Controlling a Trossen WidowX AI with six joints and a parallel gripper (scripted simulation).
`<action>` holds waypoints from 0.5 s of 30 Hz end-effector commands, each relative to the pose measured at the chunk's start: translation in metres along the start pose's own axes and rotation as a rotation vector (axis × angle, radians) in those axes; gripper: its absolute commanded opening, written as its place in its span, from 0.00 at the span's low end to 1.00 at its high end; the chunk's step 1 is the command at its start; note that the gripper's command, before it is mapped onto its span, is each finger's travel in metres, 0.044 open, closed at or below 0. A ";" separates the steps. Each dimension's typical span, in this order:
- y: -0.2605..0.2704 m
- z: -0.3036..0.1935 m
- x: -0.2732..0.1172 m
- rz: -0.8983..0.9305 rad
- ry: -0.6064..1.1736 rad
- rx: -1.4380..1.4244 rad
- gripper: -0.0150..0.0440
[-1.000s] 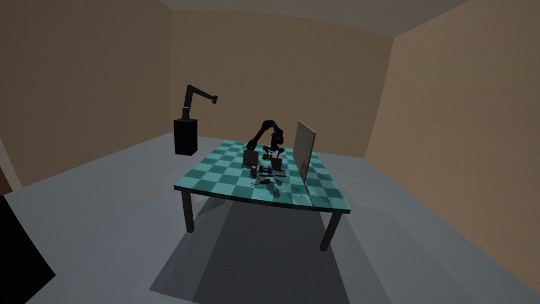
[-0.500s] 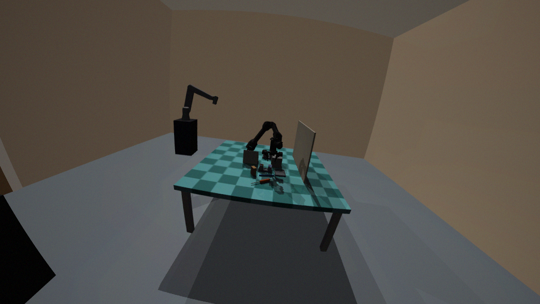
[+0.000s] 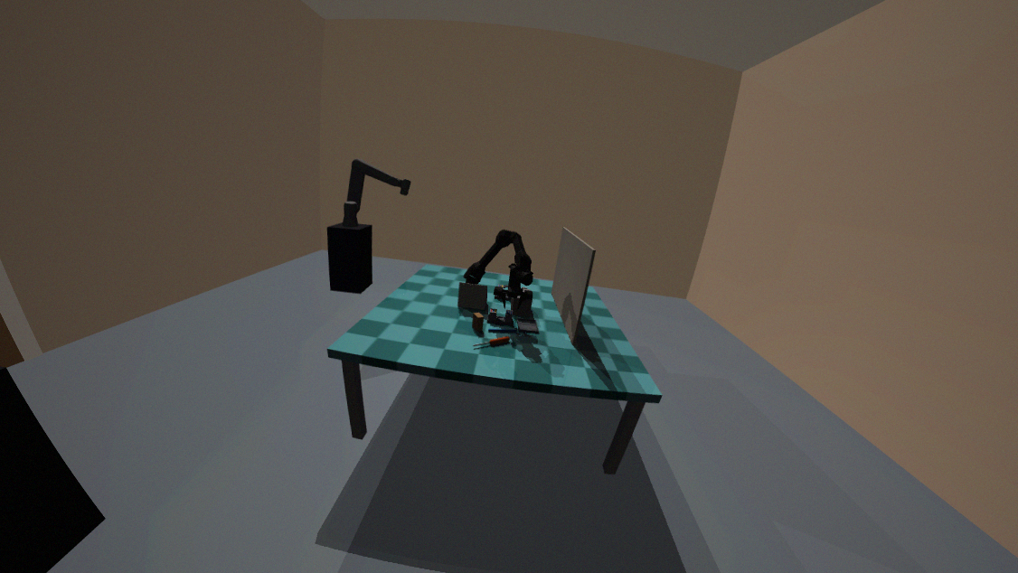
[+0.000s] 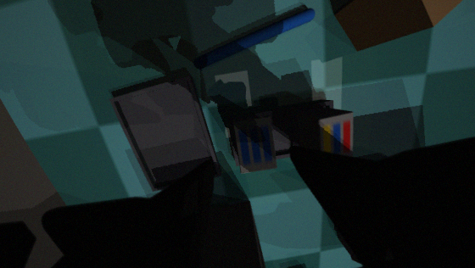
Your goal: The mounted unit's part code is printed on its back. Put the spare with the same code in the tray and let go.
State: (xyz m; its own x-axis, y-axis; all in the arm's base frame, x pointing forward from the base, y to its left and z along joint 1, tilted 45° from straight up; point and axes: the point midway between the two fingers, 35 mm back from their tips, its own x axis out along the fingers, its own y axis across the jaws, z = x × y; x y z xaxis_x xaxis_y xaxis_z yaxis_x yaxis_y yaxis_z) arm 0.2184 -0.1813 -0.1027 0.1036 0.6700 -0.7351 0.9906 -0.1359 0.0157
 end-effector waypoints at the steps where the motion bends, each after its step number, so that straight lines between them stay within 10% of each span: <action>1: -0.003 -0.001 0.011 -0.006 0.017 0.012 0.76; 15: -0.004 -0.002 0.035 -0.006 0.018 0.012 0.76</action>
State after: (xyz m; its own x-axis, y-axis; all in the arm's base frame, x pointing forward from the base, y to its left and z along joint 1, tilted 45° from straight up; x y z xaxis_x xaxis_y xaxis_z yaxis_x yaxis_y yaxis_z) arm 0.2207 -0.1646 -0.1212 0.1045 0.6706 -0.7344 0.9906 -0.1360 0.0168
